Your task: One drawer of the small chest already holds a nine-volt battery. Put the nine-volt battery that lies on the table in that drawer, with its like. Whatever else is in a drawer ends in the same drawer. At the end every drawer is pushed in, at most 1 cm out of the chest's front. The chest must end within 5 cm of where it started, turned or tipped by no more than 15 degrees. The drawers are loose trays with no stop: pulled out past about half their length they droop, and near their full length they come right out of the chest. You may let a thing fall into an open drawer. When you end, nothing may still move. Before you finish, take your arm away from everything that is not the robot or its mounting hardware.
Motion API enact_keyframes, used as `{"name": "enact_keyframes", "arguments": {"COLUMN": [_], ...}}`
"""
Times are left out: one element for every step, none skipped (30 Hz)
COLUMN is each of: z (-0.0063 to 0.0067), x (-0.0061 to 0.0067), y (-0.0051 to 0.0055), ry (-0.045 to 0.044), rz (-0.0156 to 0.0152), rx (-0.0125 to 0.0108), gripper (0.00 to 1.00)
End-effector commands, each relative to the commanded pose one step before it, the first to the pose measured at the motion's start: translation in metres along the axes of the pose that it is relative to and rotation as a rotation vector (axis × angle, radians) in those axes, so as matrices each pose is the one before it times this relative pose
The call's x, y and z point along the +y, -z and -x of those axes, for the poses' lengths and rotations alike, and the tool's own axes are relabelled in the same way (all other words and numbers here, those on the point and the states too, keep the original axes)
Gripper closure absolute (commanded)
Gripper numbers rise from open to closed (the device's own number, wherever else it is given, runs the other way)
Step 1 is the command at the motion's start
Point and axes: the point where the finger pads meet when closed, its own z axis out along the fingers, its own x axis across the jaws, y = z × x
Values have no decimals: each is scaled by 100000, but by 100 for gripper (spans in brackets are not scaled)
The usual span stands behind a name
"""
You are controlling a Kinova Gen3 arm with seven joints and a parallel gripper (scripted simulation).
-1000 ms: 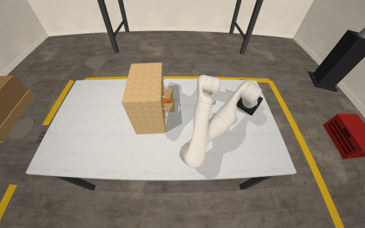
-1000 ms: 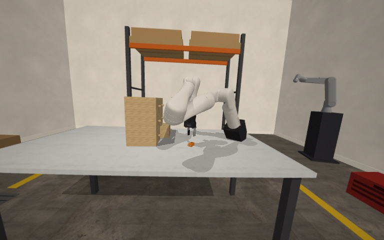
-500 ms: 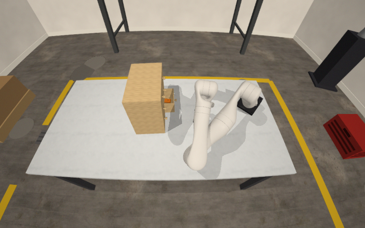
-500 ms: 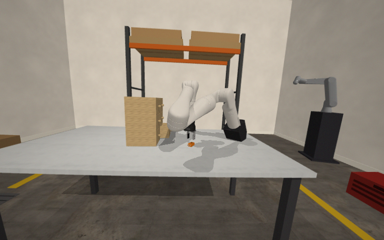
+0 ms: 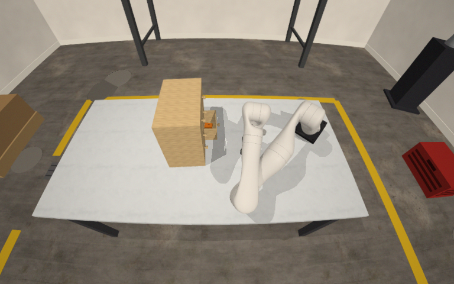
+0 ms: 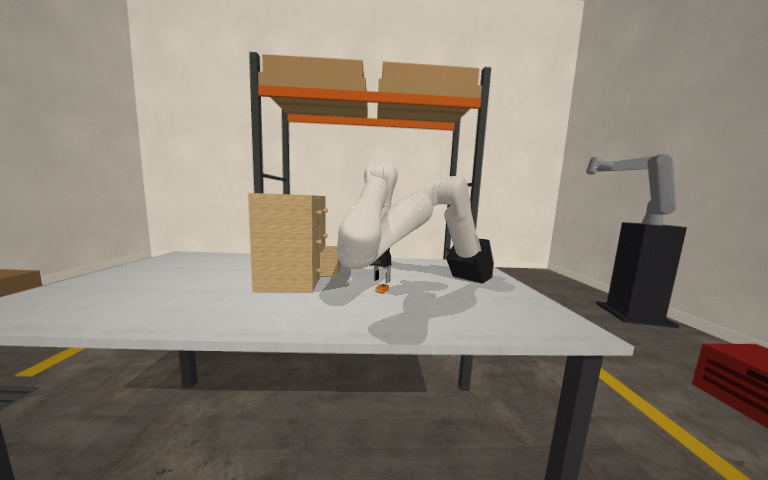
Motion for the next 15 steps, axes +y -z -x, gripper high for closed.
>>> {"name": "enact_keyframes", "arguments": {"z": [-151, 4, 2, 0, -2, -3, 2, 2, 1, 0, 0, -1, -1, -1, -1], "x": [-111, 0, 0, 0, 0, 0, 1, 0, 0, 0, 0, 0, 0, 0, 0], "y": [-140, -107, -100, -93, -86, -79, -75, -68, -61, -54, -47, -41, -34, -28, -23], "ry": [254, 10, 4, -1, -5, -8, 5, 4, 2, 0, -1, -2, -2, -2, -2], "rz": [843, -4, -2, 0, 2, 3, 1, 0, 0, 0, 0, 0, 0, 0, 0], "rx": [-1294, -9, -4, 1, 4, 7, -6, -5, -2, -1, 1, 2, 2, 2, 2], "gripper": [19, 19, 19, 19, 19, 19, 19, 19, 19, 19, 19, 19, 19, 19, 19]}}
